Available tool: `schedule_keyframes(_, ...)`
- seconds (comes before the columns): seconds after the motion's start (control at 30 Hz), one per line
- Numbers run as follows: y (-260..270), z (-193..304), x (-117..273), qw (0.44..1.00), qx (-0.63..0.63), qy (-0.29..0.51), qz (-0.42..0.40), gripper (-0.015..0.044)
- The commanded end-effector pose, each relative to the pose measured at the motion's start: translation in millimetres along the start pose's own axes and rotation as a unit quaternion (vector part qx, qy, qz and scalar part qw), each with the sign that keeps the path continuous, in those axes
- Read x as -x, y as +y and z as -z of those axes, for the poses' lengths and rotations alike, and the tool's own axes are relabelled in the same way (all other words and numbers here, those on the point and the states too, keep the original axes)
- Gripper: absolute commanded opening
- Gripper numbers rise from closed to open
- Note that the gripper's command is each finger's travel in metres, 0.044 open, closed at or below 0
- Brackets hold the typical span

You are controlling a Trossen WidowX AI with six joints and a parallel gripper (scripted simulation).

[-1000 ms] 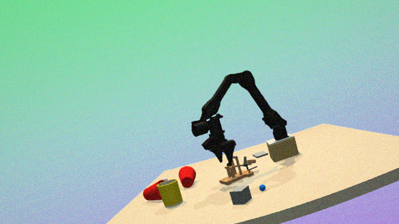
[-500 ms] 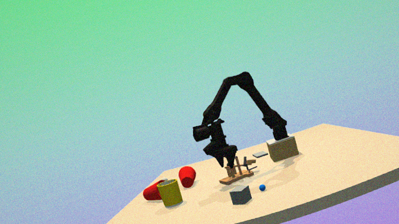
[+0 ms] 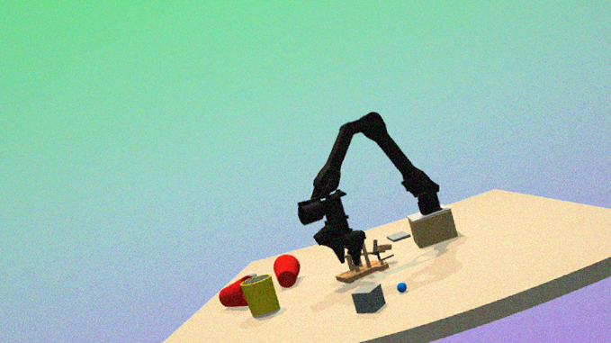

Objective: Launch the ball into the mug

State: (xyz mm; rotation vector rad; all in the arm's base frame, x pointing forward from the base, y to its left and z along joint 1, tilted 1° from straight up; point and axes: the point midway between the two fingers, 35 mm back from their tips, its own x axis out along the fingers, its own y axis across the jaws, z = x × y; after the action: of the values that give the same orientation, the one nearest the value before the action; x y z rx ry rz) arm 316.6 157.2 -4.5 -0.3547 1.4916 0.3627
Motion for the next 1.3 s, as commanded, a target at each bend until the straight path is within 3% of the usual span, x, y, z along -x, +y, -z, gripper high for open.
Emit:
schedule_keyframes(0.0,-0.2,1.6,-6.8,1.0,-0.001,0.001,0.001,0.044)
schedule_keyframes(0.2,0.0,2.2,-13.9,1.0,-0.001,0.001,0.001,0.044)
schedule_keyframes(0.57,0.2,0.9,-10.7,1.0,0.0,0.001,0.0,0.0151)
schedule_keyframes(0.77,0.2,0.9,-10.7,1.0,0.0,0.001,0.0,0.0111)
schedule_keyframes(0.9,0.0,0.1,27.9,1.0,0.0,0.001,0.001,0.0006)
schedule_keyframes(1.27,-0.7,-1.1,30.7,1.0,0.0,0.001,0.001,0.0)
